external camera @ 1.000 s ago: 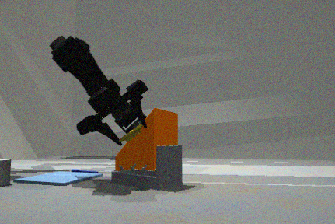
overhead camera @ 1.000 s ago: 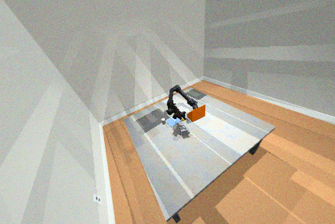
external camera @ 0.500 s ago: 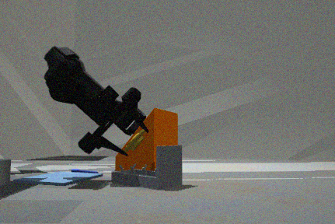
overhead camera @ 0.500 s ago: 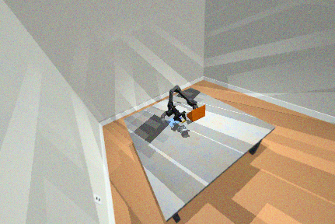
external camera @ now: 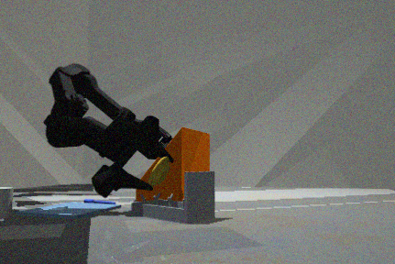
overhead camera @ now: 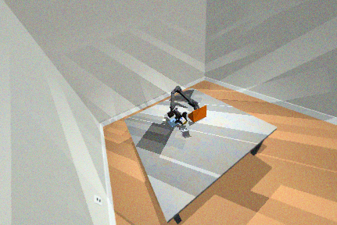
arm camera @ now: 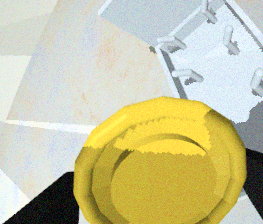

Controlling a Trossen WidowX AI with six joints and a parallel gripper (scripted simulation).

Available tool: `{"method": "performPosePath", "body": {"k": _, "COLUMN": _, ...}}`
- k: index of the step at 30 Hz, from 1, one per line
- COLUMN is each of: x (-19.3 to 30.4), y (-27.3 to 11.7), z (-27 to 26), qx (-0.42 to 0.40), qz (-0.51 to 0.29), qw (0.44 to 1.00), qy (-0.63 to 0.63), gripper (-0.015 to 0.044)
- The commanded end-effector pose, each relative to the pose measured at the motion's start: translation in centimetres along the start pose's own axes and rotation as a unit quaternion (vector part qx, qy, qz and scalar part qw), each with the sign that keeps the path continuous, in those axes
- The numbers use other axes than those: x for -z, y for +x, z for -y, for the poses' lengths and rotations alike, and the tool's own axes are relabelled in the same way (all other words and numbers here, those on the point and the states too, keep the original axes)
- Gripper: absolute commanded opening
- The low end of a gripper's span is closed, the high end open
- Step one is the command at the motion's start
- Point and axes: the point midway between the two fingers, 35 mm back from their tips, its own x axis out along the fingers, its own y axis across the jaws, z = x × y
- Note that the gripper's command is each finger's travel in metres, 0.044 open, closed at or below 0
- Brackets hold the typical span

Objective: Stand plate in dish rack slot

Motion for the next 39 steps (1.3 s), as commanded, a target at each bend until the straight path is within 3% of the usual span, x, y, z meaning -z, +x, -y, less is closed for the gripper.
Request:
{"method": "performPosePath", "body": {"k": 1, "x": 0.2, "y": 0.1, "z": 0.1, "qx": -0.009, "qz": 0.028, "qw": 0.999, "qy": -0.034, "gripper": 0.0000}}
{"method": "performPosePath", "body": {"k": 14, "x": 0.7, "y": -0.2, "z": 1.0, "qx": -0.001, "qz": 0.138, "qw": 0.975, "qy": -0.173, "gripper": 0.0000}}
{"method": "performPosePath", "body": {"k": 27, "x": 1.4, "y": -1.0, "z": 1.9, "qx": 0.057, "qz": 0.236, "qw": 0.919, "qy": -0.309, "gripper": 0.0000}}
{"method": "performPosePath", "body": {"k": 39, "x": 1.9, "y": -1.7, "z": 2.2, "qx": 0.111, "qz": 0.281, "qw": 0.873, "qy": -0.384, "gripper": 0.0000}}
